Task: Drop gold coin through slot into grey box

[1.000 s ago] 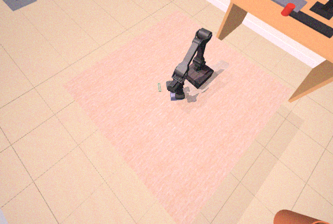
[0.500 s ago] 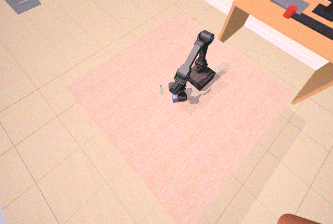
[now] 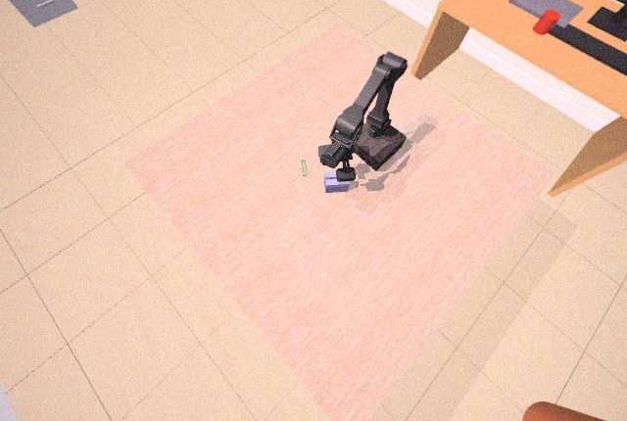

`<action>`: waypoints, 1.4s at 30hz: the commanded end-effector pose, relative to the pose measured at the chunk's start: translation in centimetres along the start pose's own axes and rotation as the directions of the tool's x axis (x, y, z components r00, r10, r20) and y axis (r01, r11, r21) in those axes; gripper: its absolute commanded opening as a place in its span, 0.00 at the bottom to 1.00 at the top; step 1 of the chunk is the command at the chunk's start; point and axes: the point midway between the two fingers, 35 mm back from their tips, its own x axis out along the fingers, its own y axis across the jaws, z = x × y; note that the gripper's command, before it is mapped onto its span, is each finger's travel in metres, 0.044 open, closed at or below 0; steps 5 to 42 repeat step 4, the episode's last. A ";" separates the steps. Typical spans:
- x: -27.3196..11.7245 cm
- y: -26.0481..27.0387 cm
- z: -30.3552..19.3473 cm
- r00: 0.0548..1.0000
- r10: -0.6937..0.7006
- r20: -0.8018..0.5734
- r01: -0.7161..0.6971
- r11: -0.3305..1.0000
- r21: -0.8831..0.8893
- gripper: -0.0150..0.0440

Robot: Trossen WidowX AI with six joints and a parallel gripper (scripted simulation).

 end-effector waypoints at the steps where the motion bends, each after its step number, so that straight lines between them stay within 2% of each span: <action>1: -0.1 0.0 0.0 1.000 -0.003 -0.003 0.003 1.000 0.005 1.00; 42: -0.1 0.0 0.0 1.000 -0.003 -0.003 0.003 1.000 0.005 1.00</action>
